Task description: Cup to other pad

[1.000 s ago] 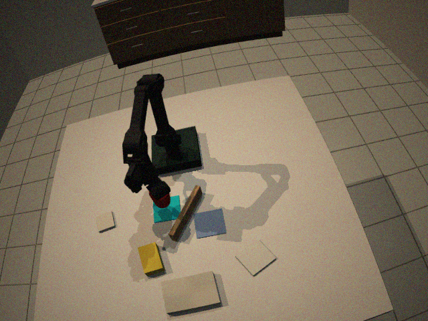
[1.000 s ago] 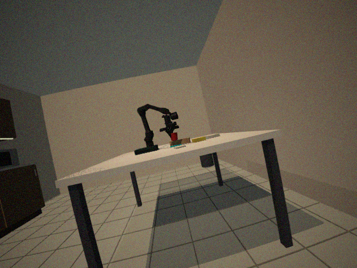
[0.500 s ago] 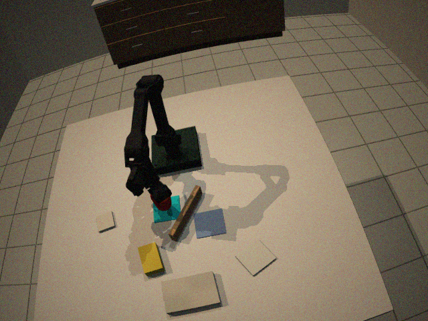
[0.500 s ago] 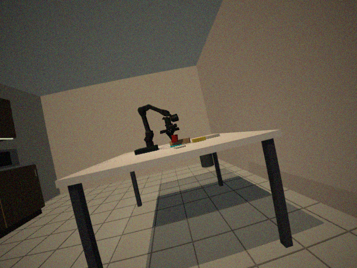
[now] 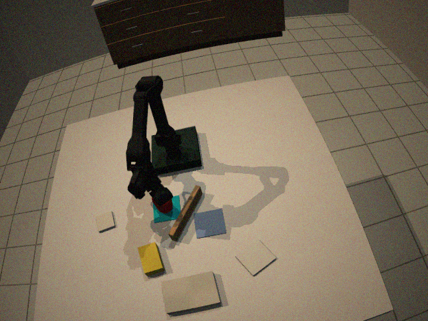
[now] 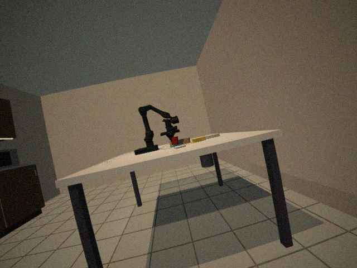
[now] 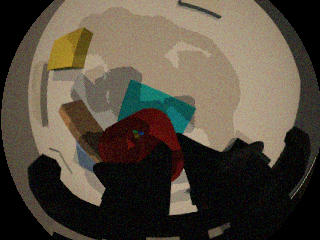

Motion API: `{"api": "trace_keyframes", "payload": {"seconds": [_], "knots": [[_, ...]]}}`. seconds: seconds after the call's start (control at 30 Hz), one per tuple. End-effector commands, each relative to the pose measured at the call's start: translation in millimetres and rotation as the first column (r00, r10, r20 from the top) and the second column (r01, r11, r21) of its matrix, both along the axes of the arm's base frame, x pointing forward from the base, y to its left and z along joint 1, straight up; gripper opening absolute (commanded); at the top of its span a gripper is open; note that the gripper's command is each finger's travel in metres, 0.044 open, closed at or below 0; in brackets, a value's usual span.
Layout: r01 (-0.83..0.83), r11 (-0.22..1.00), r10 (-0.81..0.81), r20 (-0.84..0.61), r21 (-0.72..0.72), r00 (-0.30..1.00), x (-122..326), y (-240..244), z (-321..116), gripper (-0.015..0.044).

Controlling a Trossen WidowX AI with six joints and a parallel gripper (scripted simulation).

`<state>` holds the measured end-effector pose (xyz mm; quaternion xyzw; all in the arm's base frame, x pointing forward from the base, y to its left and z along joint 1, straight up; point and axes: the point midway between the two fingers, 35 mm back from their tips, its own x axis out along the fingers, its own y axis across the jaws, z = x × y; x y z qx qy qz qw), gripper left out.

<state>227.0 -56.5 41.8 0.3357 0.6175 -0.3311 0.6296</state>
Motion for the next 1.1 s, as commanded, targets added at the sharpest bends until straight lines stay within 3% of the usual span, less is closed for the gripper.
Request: {"api": "trace_keyframes", "payload": {"seconds": [0.0, 0.5, 0.67, 1.07], "knots": [[-0.004, 1.000, 0.004, -0.005, -0.002, 1.000, -2, 0, -7, 0.0000], [0.000, 1.000, 0.000, -0.002, 0.001, 1.000, -1, 0, -4, 0.0000], [0.000, 1.000, 0.000, -0.002, 0.001, 1.000, -1, 0, -4, 0.0128], [-0.001, 1.000, 0.001, -0.002, 0.000, 1.000, 0, 0, 3, 0.0128]]}}
